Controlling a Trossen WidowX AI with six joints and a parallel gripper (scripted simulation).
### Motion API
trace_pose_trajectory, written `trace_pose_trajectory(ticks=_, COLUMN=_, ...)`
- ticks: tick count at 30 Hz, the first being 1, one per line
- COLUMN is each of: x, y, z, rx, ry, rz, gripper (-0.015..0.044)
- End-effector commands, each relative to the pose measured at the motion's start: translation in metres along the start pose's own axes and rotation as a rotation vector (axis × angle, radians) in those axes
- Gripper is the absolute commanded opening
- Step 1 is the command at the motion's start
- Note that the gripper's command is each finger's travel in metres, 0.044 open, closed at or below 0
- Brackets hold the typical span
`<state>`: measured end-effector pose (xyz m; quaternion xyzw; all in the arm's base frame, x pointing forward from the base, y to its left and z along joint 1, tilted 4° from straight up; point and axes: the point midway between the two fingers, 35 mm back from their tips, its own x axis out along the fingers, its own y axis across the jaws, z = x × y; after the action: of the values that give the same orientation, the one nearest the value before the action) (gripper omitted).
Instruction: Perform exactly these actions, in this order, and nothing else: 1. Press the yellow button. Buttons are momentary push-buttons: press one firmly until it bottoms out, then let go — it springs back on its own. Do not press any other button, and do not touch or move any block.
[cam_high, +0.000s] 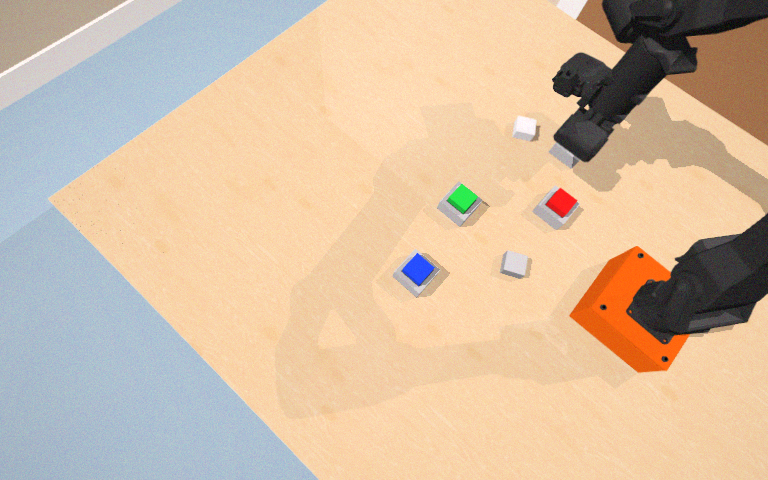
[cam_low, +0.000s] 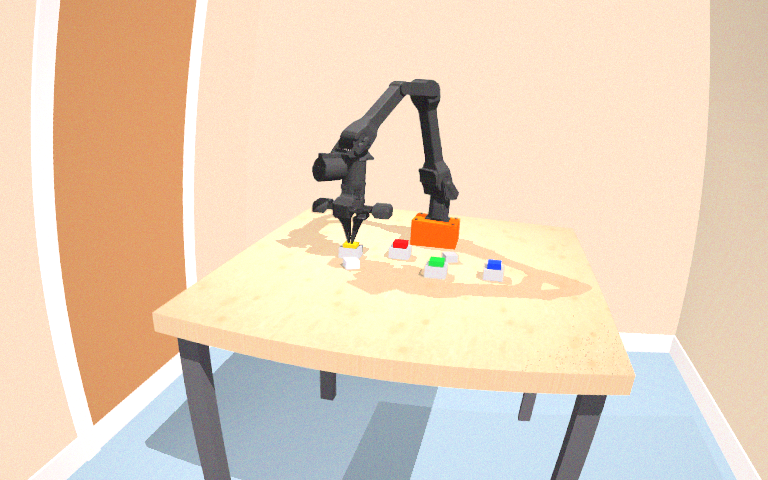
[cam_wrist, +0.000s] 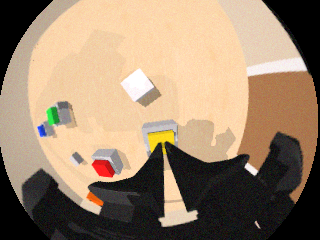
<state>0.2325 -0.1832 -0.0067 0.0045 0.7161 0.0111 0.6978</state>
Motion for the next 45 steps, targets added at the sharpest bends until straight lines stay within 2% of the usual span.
trace_pose_trajectory(ticks=1, x=0.002, y=0.001, z=0.0, rx=0.003, ry=0.003, rz=0.005, gripper=0.002)
trace_pose_trajectory(ticks=8, x=0.002, y=0.001, z=0.0, rx=0.003, ry=0.003, rz=0.005, gripper=0.002)
trace_pose_trajectory(ticks=12, x=-0.029, y=0.0, z=0.0, rx=0.003, ry=0.002, rz=0.005, gripper=0.002)
trace_pose_trajectory(ticks=18, x=-0.031, y=0.001, z=0.0, rx=0.003, ry=0.003, rz=0.005, gripper=0.002)
trace_pose_trajectory(ticks=20, x=-0.033, y=0.008, z=0.006, rx=0.003, ry=0.001, rz=0.005, gripper=0.0072)
trace_pose_trajectory(ticks=26, x=-0.049, y=0.082, z=0.053, rx=0.003, ry=-0.008, rz=0.005, gripper=0.023)
trace_pose_trajectory(ticks=32, x=-0.065, y=0.171, z=0.076, rx=0.003, ry=-0.015, rz=0.012, gripper=0.0387)
trace_pose_trajectory(ticks=38, x=-0.081, y=0.264, z=0.07, rx=0.002, ry=-0.015, rz=0.024, gripper=0.04)
trace_pose_trajectory(ticks=45, x=-0.099, y=0.365, z=0.028, rx=0.002, ry=-0.003, rz=0.039, gripper=0.04)
